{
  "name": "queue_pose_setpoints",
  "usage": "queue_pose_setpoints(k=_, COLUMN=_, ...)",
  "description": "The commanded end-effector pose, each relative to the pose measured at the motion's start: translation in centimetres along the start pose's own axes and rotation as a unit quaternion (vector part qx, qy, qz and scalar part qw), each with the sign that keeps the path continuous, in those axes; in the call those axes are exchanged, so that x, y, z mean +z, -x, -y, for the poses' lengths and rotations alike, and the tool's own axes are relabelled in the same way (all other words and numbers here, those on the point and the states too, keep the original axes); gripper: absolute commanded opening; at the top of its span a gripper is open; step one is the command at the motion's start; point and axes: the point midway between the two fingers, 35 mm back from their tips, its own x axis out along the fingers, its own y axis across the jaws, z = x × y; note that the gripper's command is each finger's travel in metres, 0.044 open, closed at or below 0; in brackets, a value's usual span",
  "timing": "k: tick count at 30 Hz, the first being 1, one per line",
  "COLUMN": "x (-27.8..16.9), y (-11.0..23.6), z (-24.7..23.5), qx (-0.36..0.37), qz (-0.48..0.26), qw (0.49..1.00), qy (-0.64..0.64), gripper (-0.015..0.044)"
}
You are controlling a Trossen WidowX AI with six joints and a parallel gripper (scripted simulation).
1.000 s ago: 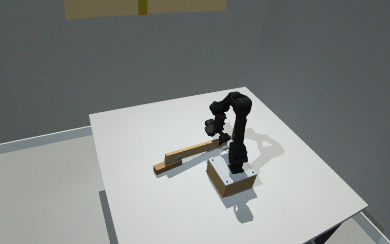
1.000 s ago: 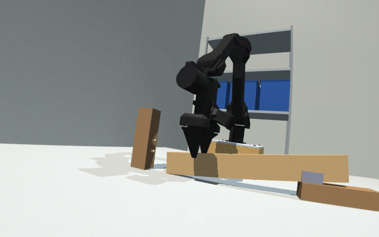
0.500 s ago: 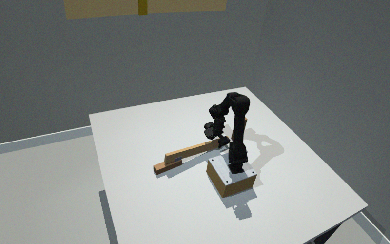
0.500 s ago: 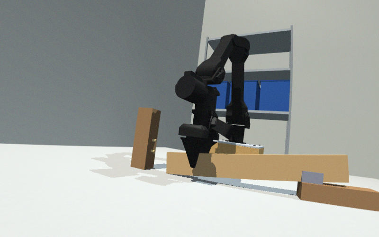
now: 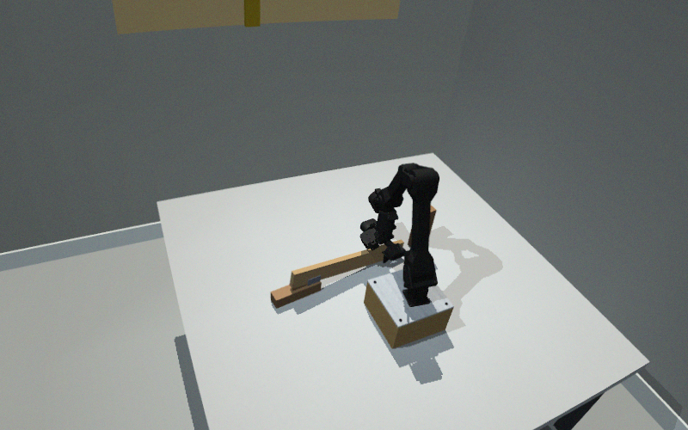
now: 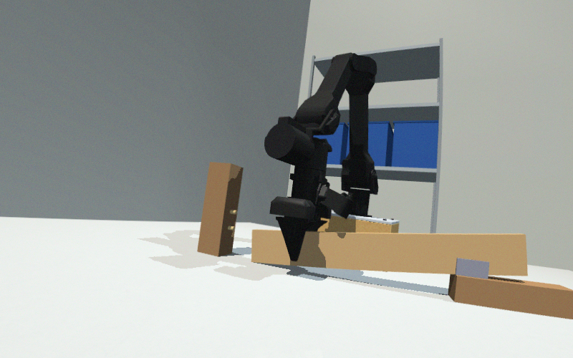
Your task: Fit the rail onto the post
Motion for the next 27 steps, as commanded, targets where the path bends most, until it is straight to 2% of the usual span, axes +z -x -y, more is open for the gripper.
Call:
queue_pose_setpoints(k=1, x=0.01, y=-0.22, z=-0.30, qx=0.005, qz=-0.001, qw=1.000, qy=-0.001, gripper=0.0230)
queue_pose_setpoints(k=7, x=0.01, y=-0.22, z=-0.30, qx=0.005, qz=-0.001, qw=1.000, qy=-0.001, gripper=0.0072)
queue_pose_setpoints(k=14, x=0.01, y=-0.22, z=-0.30, qx=0.005, qz=-0.001, qw=1.000, qy=-0.001, gripper=0.0026)
queue_pose_setpoints(k=15, x=0.01, y=-0.22, z=-0.30, qx=0.005, qz=-0.001, qw=1.000, qy=-0.001, gripper=0.0000)
queue_pose_setpoints(k=27, x=0.03, y=-0.15, z=-0.28, qx=0.005, qz=-0.001, qw=1.000, qy=-0.001, gripper=0.0000)
